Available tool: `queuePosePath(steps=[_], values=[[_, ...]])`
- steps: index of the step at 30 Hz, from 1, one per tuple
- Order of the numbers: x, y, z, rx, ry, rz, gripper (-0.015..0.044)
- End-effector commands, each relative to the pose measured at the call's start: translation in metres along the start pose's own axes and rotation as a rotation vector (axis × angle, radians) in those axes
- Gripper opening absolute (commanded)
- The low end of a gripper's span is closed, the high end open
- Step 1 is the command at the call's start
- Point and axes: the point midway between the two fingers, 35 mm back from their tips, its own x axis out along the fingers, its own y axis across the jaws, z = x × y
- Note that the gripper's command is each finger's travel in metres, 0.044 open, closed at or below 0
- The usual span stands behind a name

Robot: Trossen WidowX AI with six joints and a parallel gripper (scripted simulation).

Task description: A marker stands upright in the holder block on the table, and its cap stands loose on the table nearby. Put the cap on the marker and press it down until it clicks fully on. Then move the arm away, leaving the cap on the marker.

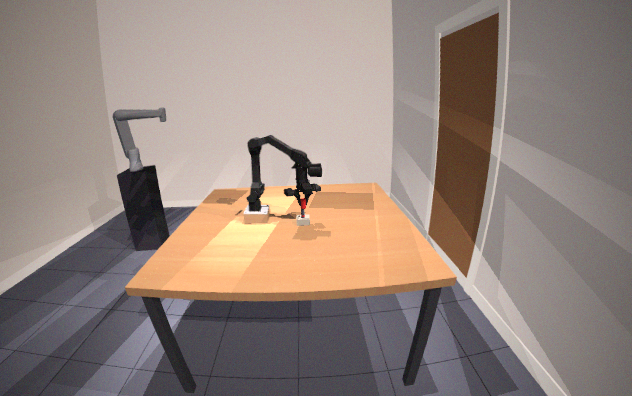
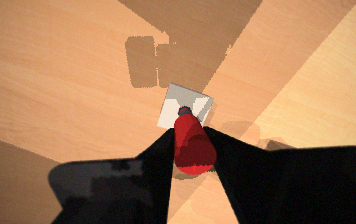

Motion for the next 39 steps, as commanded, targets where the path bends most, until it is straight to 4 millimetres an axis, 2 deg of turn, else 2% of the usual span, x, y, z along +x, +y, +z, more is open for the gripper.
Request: queuePosePath(steps=[1, 39], values=[[0.010, -0.001, -0.002, -0.004, 0.010, -0.007, 0.0000], [0.070, -0.005, -0.001, -0.004, 0.010, -0.008, 0.0000]])
